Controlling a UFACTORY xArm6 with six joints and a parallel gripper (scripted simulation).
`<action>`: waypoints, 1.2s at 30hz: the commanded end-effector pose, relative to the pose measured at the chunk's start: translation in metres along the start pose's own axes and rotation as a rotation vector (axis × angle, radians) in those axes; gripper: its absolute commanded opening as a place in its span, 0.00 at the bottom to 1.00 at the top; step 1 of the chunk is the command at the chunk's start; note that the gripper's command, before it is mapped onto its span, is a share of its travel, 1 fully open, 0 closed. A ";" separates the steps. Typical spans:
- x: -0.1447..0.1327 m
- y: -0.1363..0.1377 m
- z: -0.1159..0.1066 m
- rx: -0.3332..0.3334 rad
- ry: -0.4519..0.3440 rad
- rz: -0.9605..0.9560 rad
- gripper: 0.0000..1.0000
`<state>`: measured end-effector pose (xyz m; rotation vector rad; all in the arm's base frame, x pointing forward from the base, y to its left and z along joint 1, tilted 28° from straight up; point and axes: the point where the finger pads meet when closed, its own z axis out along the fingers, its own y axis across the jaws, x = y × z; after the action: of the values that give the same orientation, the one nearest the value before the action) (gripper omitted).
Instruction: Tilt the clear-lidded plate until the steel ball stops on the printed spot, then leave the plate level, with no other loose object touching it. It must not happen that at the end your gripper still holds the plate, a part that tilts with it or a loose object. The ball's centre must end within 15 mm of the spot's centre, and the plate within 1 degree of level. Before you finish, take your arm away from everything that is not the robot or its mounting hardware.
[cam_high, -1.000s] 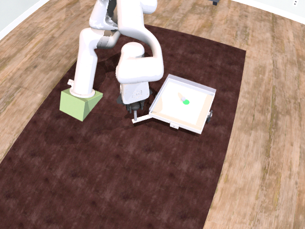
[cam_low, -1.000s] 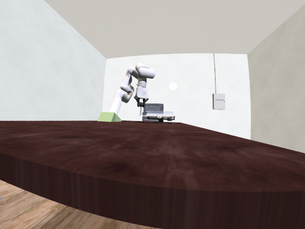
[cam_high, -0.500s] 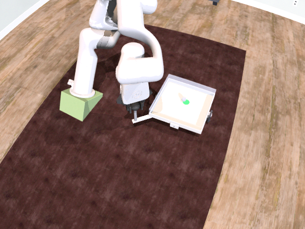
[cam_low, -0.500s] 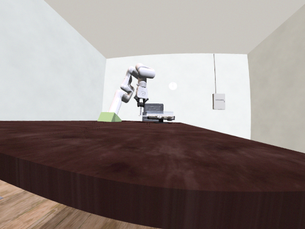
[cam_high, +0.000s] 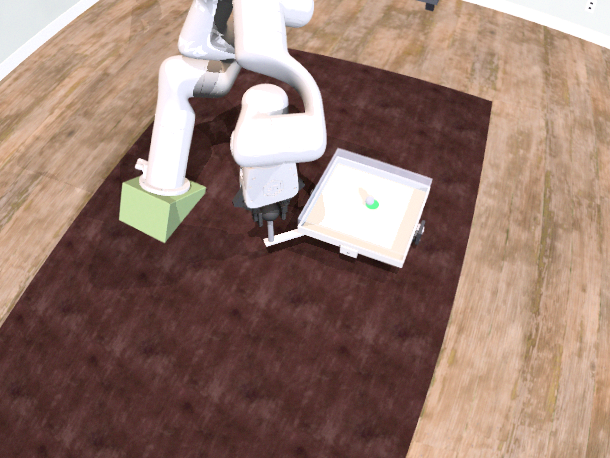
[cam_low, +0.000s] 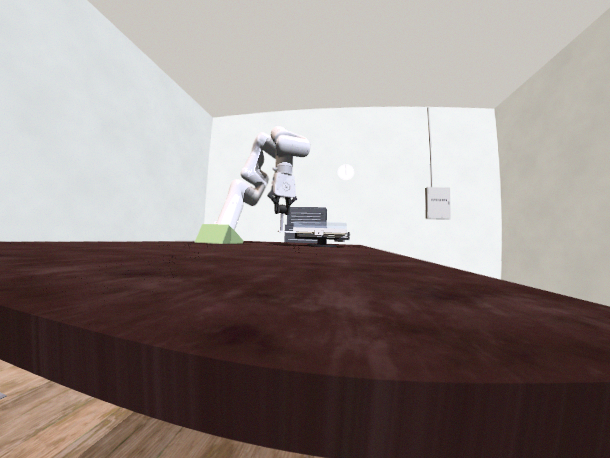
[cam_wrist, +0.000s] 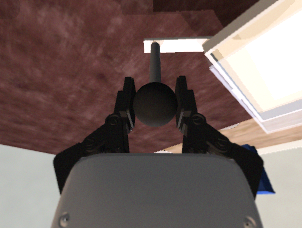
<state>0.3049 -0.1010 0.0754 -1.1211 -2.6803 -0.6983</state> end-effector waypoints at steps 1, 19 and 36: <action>0.001 0.000 -0.001 -0.001 0.001 0.000 0.00; -0.003 0.000 -0.001 -0.001 0.001 0.000 0.00; 0.001 0.000 0.000 -0.001 0.001 0.000 0.00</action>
<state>0.3044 -0.1006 0.0752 -1.1213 -2.6808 -0.6983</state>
